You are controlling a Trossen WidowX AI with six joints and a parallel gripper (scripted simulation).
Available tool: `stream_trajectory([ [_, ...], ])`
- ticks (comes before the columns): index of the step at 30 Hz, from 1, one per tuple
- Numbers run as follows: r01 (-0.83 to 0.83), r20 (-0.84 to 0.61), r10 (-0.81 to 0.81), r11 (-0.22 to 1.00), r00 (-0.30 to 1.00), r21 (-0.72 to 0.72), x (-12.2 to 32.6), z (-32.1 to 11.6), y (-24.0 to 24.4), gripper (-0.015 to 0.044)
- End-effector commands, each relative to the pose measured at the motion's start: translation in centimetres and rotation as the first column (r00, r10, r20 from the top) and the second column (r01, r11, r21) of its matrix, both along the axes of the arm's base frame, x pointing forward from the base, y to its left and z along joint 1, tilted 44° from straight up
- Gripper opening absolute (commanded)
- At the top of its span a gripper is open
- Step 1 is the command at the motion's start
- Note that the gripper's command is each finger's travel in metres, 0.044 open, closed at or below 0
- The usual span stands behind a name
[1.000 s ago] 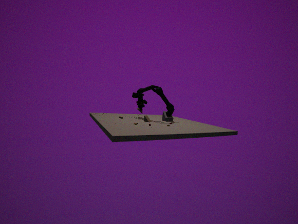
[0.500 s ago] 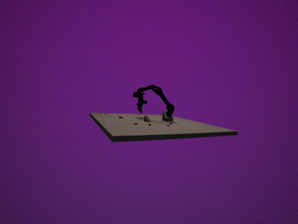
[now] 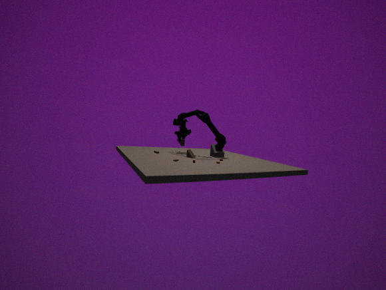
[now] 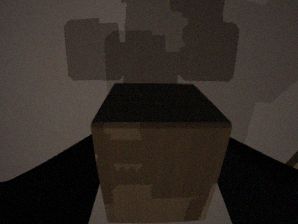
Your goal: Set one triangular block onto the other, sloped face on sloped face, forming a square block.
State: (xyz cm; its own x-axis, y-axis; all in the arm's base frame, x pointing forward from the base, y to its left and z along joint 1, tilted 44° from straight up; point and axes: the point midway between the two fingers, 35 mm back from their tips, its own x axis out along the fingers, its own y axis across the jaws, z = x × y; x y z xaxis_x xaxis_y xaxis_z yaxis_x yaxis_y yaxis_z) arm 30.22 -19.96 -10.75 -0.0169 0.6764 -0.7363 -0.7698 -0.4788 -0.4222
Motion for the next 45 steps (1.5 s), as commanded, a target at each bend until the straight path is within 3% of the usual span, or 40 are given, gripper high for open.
stream_trajectory([
  [1,0.002,0.008,-0.002,1.0,1.0,0.004,0.2,0.2,-0.1,0.0],
  [11,-0.243,0.234,0.242,0.97,0.942,-0.025,0.9,2.1,0.8,0.0],
  [21,-0.465,0.436,0.463,0.878,0.772,-0.109,1.5,4.0,1.7,0.0],
  [33,-0.658,0.609,0.653,0.703,0.45,-0.268,2.1,6.2,3.0,0.0],
  [45,-0.74,0.68,0.731,0.485,0.051,-0.466,2.6,8.4,4.3,0.0],
])
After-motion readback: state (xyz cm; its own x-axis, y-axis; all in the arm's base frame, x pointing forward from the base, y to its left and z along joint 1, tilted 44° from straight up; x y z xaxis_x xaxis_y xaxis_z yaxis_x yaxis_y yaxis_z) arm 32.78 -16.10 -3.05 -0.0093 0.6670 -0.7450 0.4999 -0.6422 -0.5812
